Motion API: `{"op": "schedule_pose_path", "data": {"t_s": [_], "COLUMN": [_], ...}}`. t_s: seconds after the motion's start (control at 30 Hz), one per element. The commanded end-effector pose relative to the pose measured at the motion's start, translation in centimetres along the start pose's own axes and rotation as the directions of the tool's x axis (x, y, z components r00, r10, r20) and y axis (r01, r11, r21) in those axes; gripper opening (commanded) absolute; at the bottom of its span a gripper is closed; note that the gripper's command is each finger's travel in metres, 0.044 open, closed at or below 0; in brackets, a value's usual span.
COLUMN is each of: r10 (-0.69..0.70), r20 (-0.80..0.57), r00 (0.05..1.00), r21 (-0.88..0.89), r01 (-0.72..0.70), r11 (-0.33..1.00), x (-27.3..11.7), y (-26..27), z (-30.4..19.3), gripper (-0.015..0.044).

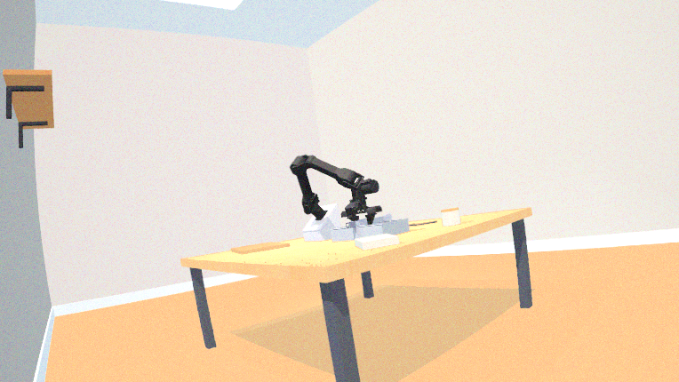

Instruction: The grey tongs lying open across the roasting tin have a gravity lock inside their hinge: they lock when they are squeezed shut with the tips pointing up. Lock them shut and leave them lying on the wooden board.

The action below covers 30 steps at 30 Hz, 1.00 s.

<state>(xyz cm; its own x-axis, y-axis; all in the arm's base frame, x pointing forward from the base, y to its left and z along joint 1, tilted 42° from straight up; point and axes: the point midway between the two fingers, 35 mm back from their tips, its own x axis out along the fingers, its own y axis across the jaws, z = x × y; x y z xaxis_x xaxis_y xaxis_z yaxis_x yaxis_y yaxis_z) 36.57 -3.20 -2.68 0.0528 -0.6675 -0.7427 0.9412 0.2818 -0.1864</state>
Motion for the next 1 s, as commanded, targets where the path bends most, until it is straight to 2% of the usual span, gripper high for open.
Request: {"op": "schedule_pose_path", "data": {"t_s": [0.0, 0.97], "r10": [0.002, 0.002], "r20": [0.0, 0.0], "r00": [1.0, 1.0], "r21": [0.002, 0.002], "r01": [-0.002, -0.002], "r11": [1.0, 1.0], "x": [-0.03, -0.03], "y": [0.05, 0.05], "z": [0.02, 0.02], "gripper": [0.026, 0.0067]}}
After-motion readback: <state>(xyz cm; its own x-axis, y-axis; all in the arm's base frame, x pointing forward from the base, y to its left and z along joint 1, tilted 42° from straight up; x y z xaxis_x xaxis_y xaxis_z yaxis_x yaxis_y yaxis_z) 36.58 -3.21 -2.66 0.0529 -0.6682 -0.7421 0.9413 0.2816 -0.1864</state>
